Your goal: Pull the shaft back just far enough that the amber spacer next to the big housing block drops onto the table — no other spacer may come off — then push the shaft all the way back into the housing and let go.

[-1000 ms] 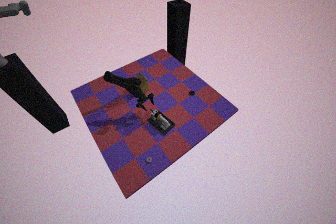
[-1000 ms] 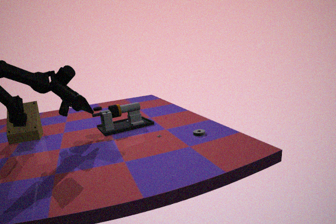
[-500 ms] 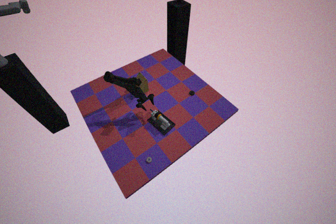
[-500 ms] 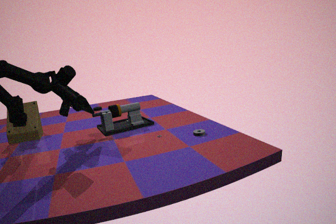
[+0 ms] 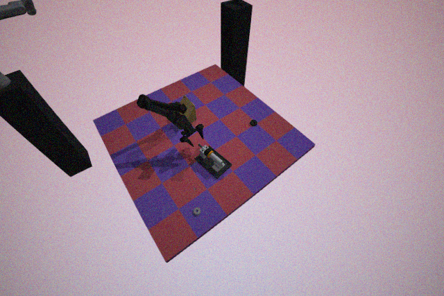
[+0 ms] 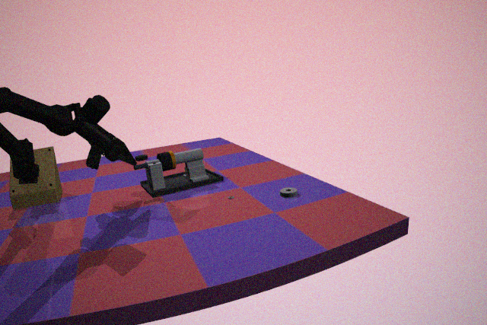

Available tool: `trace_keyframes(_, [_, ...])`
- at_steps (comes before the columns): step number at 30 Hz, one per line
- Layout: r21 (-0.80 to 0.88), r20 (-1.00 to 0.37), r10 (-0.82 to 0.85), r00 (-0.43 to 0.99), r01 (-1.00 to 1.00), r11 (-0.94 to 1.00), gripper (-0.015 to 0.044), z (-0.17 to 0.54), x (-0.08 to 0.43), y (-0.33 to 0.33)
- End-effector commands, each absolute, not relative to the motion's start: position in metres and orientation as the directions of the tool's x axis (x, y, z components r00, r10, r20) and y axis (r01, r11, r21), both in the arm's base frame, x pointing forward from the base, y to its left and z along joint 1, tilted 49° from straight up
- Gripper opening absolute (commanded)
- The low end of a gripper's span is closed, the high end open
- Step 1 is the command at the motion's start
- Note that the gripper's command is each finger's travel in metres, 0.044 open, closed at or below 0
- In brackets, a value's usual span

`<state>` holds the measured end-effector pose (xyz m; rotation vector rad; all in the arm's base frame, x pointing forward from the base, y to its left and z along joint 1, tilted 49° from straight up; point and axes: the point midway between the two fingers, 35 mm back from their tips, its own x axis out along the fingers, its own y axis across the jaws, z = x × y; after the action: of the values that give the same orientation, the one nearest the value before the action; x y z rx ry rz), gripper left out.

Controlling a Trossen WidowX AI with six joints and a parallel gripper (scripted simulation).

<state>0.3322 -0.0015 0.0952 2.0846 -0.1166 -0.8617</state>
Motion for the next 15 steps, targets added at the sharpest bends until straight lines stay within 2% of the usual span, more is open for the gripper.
trace_keyframes(1, [0.749,-0.533,-0.377,0.757,0.215,-0.626,0.0440,0.0958,0.3327,-0.0022])
trace_keyframes(15, [0.749,-0.534,-0.377,0.757,0.216,-0.626,0.0440,0.0966,0.3239,-0.0042])
